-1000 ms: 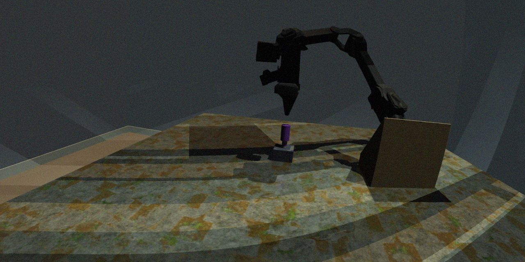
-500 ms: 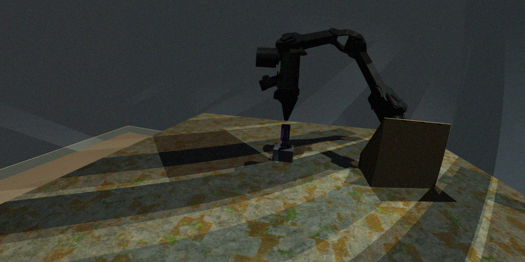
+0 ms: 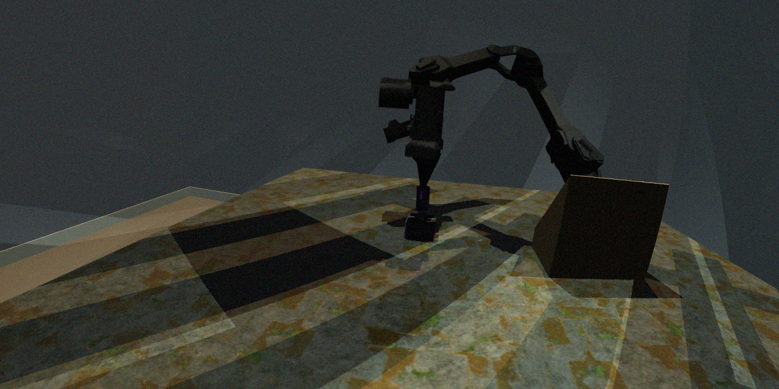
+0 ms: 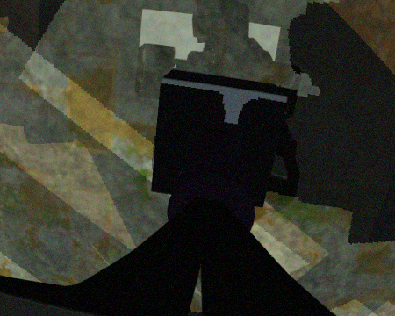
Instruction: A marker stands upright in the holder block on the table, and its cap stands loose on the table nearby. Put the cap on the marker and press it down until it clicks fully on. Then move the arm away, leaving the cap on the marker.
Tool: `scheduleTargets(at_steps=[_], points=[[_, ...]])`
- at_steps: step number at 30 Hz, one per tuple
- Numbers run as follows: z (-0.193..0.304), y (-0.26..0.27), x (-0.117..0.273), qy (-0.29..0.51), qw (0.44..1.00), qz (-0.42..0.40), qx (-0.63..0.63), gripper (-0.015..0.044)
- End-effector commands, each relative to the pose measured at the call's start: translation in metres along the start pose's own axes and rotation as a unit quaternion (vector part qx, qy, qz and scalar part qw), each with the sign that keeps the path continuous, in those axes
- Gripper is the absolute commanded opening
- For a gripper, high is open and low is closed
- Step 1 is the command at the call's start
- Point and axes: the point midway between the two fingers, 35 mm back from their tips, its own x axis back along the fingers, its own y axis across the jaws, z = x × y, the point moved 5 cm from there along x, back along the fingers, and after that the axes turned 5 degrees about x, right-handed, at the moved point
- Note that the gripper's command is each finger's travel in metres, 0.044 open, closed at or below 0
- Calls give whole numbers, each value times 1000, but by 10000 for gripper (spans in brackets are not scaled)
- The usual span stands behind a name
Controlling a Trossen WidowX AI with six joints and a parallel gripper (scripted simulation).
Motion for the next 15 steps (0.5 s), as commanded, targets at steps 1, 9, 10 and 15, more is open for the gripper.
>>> scheduleTargets(at_steps=[1,9,10,15], points=[[1,-1,-8,6,1000,4,2,0],[-1,0,1,-1,1000,0,-1,0],[-2,0,8,-1,1000,-1,-1,0],[-3,1,77,0,1000,-2,-1,0]])
